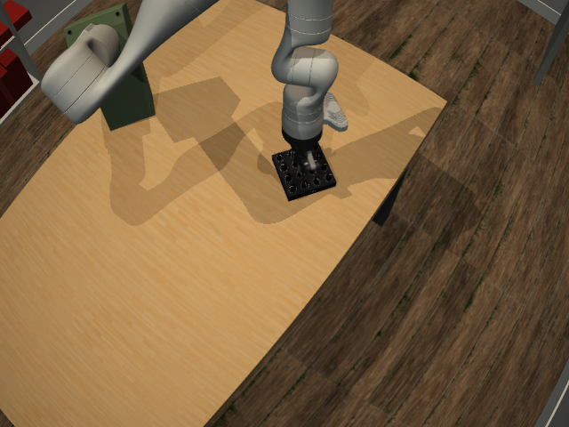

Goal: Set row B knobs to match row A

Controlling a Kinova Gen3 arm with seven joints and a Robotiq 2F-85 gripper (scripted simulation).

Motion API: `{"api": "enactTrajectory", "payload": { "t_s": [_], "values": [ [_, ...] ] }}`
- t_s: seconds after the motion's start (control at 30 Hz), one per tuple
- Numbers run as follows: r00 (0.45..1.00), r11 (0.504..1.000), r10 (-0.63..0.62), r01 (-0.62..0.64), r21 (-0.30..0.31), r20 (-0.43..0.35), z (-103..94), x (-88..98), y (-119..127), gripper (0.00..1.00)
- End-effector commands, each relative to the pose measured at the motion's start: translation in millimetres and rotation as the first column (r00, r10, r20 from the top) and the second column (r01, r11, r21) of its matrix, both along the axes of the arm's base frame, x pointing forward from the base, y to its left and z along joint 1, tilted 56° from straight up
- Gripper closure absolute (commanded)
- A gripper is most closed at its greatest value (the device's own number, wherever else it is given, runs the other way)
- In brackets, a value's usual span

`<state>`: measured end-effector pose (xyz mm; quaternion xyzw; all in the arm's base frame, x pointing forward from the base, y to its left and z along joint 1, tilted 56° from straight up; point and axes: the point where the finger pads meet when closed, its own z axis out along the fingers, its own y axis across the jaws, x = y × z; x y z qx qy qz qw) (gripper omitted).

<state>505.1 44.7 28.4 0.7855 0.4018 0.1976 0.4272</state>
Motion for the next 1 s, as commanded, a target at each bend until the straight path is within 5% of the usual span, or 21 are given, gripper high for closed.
{"api": "enactTrajectory", "payload": {
  "t_s": [0.0,0.13,0.17,0.97],
  "values": [
    [1.000,1.000,0.002,-0.002,0.002,0.001,0.4,0.0,1.4,0.81],
    [1.000,1.000,0.002,-0.002,0.002,0.001,0.4,0.0,1.4,0.81],
    [1.000,1.000,0.002,-0.002,0.002,0.001,0.4,0.0,1.4,0.00],
    [1.000,1.000,0.002,-0.002,0.002,0.000,22.1,-25.5,21.3,0.00]
  ]
}}
